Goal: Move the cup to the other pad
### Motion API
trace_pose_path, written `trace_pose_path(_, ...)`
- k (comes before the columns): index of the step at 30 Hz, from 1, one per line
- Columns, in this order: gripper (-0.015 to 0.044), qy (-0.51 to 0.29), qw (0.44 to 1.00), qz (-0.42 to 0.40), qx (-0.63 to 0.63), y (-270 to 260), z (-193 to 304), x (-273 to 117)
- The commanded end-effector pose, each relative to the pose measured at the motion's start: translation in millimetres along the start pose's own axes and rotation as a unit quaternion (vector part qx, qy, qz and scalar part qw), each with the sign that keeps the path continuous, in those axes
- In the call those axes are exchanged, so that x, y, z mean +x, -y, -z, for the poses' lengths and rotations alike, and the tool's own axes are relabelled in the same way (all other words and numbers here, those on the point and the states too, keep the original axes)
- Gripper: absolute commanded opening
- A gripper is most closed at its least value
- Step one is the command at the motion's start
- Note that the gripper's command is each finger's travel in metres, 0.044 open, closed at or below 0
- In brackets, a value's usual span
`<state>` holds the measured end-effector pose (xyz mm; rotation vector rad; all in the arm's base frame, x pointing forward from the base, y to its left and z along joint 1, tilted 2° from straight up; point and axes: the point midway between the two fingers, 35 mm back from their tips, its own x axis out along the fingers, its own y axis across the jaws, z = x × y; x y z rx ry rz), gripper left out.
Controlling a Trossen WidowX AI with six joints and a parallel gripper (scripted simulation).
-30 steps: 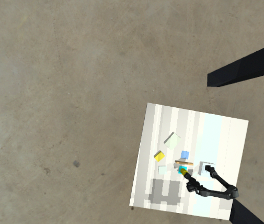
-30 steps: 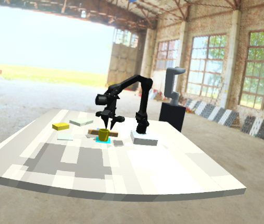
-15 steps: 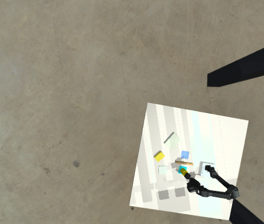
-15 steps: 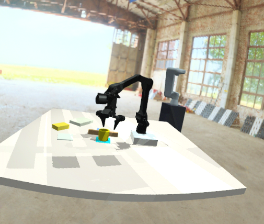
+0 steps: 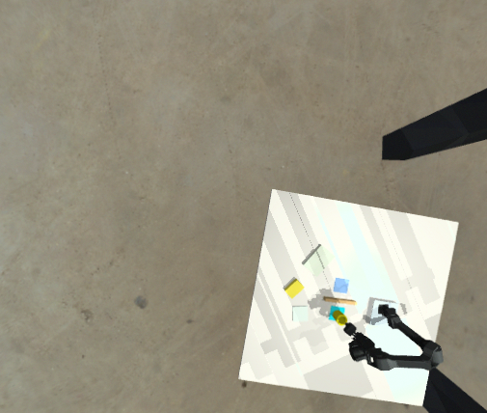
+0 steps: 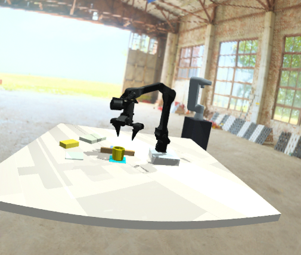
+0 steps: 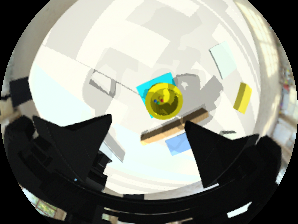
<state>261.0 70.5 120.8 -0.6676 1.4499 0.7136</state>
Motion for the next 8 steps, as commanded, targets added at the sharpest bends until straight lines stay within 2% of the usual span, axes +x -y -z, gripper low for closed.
trace_pose_path(1,0.044,0.005,1.0,0.001,-0.003,0.0,-0.1,-14.1)
trace_pose_path(8,0.044,0.002,1.0,0.002,0.0,0.1,1.3,-14.1)
